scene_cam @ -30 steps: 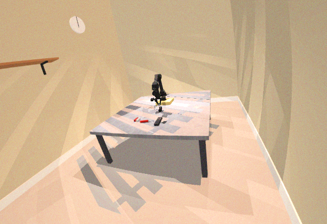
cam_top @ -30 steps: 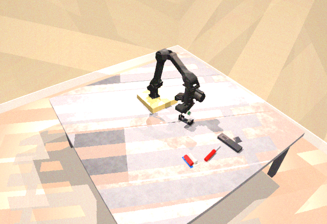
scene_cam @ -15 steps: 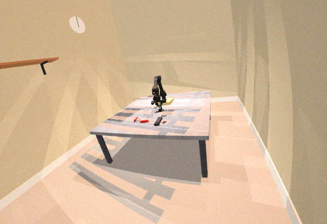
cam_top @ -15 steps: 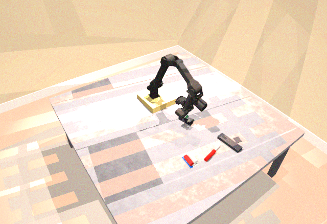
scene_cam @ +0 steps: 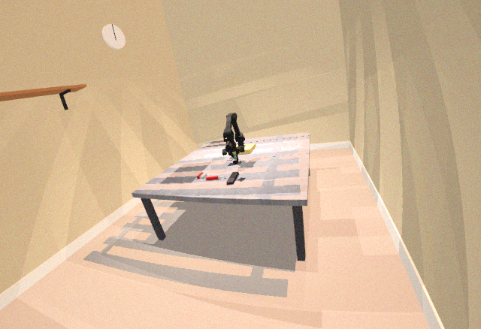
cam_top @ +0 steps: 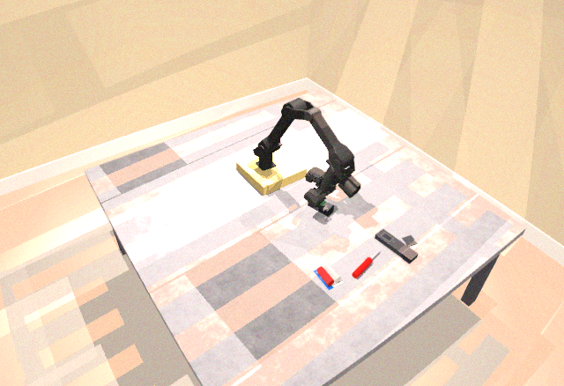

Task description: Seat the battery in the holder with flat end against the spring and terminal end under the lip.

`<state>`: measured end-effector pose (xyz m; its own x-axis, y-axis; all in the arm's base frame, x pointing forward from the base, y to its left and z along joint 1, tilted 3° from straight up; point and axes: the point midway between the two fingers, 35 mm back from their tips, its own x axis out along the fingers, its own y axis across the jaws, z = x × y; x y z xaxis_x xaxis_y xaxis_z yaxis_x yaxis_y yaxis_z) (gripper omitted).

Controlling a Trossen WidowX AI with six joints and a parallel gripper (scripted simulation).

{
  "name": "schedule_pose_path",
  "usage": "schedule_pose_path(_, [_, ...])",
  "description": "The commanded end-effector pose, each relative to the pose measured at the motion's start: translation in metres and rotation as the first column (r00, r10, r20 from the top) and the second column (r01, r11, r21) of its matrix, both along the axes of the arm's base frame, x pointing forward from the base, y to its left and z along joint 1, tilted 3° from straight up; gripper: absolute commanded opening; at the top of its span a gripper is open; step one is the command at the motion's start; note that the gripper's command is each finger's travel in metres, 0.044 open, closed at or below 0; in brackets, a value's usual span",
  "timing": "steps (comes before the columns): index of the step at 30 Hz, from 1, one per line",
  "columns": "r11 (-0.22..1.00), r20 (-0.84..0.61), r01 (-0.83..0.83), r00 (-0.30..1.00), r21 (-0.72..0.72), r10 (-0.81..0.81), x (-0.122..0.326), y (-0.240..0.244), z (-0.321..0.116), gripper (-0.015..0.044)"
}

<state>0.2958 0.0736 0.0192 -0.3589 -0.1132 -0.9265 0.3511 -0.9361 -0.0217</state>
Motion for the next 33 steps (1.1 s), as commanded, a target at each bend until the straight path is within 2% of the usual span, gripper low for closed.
schedule_pose_path(1, [1.0, -0.019, 0.002, 1.0, -0.012, -0.002, 0.002, 0.0, 0.0, 0.0085])
schedule_pose_path(20, [0.999, -0.143, 0.002, 0.99, -0.05, -0.009, 0.005, 0.001, -0.01, 0.0085])
schedule_pose_path(33, [0.999, -0.141, 0.004, 0.99, -0.046, -0.01, 0.012, 0.004, -0.012, 0.0085])
